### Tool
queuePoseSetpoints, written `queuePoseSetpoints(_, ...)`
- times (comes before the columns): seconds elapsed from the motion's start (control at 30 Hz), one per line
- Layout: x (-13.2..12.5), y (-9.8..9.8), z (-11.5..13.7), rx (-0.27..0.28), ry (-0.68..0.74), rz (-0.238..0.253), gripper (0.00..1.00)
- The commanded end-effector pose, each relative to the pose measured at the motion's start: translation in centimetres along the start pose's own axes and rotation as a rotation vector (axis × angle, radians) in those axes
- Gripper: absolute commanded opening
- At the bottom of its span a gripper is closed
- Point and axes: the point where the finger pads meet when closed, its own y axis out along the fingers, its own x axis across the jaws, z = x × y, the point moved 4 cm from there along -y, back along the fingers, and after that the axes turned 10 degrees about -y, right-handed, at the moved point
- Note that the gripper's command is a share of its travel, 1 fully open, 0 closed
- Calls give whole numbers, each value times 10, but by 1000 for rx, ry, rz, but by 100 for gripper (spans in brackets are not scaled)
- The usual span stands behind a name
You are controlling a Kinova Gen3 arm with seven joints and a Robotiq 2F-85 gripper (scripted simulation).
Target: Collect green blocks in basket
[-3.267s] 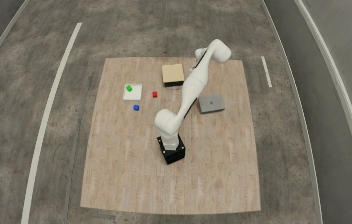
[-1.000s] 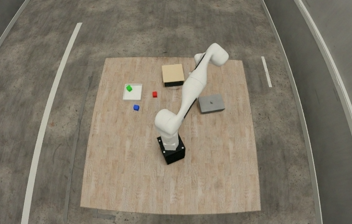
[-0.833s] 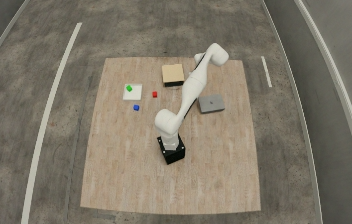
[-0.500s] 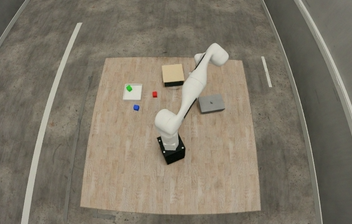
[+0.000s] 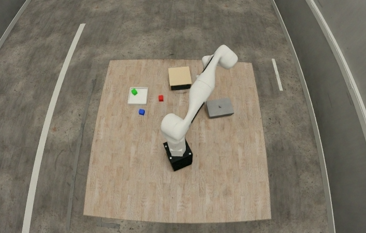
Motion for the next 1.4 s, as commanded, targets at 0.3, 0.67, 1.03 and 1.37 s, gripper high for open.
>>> queuePoseSetpoints(0.3,0,-1,-1,-2,0,0,67)
queuePoseSetpoints(0.67,0,-1,-1,-2,0,0,67)
queuePoseSetpoints(1.03,0,-1,-1,-2,0,0,67)
queuePoseSetpoints(1.37,0,-11,-1,-2,0,0,67)
